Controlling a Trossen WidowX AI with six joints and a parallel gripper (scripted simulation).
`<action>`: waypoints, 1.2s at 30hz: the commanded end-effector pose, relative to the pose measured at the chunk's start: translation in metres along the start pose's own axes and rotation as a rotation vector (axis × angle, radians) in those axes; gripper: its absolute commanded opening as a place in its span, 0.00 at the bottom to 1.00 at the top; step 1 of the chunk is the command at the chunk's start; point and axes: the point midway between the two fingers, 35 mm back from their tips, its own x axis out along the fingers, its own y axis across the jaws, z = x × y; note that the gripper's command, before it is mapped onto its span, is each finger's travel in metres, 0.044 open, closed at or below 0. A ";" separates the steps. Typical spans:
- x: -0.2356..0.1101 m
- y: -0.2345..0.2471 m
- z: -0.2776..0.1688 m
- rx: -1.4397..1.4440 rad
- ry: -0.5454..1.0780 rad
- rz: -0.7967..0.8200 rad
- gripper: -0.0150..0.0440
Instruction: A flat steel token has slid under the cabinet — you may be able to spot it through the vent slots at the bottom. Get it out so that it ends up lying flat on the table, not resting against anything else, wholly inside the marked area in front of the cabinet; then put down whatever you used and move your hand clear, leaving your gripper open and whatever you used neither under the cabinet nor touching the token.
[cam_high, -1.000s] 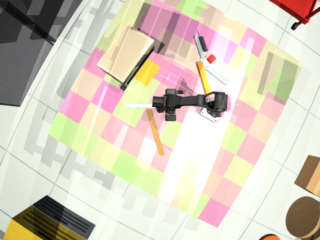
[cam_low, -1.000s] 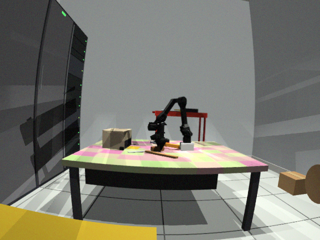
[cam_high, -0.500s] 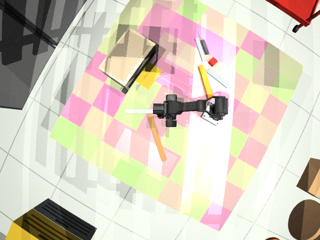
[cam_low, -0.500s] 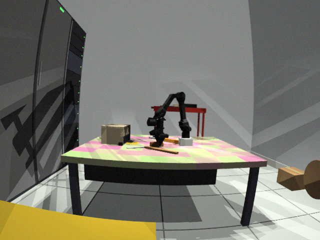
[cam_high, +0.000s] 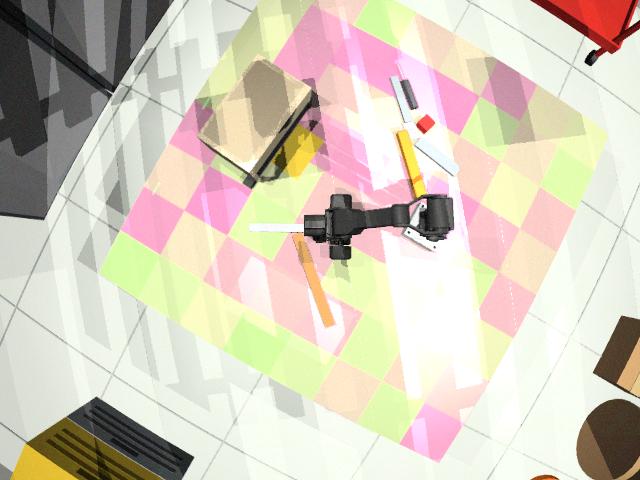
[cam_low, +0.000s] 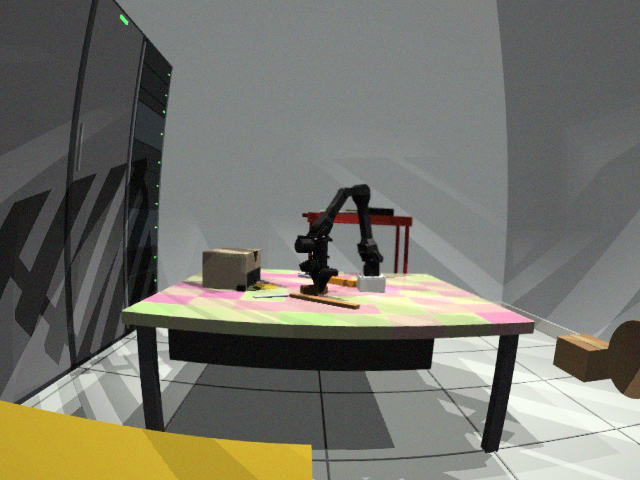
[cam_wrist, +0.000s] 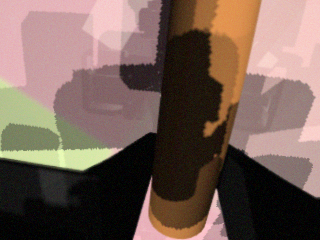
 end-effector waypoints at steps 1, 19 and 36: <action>-0.001 0.006 0.003 -0.007 -0.004 0.001 0.25; -0.001 0.014 0.006 0.057 -0.004 0.002 0.25; -0.001 0.015 0.006 0.192 -0.004 0.002 0.25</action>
